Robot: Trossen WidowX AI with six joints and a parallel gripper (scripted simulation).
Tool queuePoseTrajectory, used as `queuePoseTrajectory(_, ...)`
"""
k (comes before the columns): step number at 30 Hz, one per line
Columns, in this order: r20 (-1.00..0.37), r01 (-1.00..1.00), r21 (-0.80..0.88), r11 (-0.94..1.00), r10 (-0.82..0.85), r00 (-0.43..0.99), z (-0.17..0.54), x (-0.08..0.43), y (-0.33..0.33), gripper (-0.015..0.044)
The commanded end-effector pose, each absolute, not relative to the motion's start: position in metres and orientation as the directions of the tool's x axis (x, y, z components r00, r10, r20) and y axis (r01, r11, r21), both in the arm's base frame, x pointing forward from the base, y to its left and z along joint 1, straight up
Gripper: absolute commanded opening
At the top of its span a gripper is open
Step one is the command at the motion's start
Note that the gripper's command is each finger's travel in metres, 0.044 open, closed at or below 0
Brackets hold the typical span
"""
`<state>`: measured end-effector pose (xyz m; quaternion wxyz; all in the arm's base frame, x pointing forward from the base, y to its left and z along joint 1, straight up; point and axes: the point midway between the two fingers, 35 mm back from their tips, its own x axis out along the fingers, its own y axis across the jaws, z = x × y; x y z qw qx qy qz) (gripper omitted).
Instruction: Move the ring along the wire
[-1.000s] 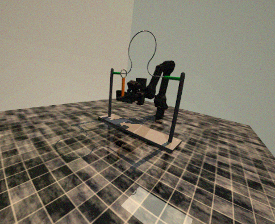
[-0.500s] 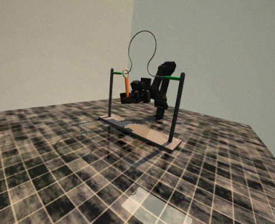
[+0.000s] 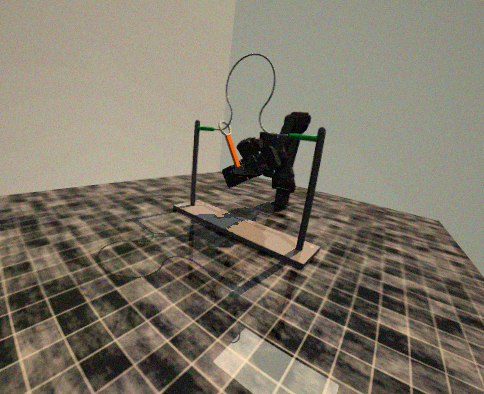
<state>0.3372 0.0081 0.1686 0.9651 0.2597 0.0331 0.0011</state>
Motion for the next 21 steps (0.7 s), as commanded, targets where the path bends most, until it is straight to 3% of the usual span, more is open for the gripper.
queuePoseTrajectory(1,-0.079,0.015,0.55,0.835,0.034,0.996,0.175,0.334,0.015,-0.015)
queuePoseTrajectory(21,-0.191,-0.003,0.881,0.474,0.36,0.913,0.239,0.293,0.063,-0.015)
